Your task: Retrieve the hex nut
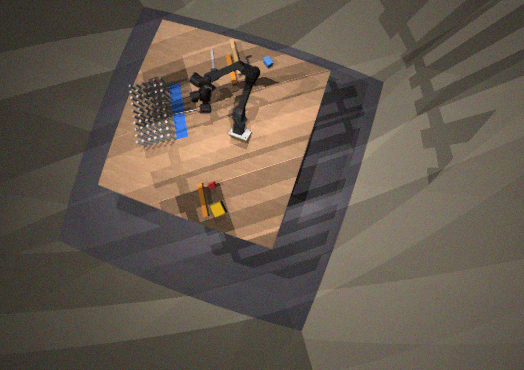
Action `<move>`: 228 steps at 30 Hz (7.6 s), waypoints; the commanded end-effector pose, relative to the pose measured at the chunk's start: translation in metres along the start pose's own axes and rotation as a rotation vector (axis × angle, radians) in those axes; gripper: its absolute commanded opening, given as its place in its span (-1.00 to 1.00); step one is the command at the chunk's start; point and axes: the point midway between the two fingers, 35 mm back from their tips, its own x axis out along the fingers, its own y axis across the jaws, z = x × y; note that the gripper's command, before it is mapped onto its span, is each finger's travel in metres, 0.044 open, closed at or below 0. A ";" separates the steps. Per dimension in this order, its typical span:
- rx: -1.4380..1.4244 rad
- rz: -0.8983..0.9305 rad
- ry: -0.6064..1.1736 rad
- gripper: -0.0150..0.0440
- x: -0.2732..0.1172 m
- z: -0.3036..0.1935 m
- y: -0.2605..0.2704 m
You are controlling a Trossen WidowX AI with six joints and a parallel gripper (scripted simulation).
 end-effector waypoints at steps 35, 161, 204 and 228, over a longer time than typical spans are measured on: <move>-0.004 0.002 -0.010 -0.49 0.009 0.022 0.000; -0.004 -0.004 -0.017 -0.49 0.041 0.096 -0.001; -0.005 -0.008 -0.020 -0.49 0.053 0.122 0.000; -0.010 -0.008 -0.019 -0.49 0.068 0.113 -0.003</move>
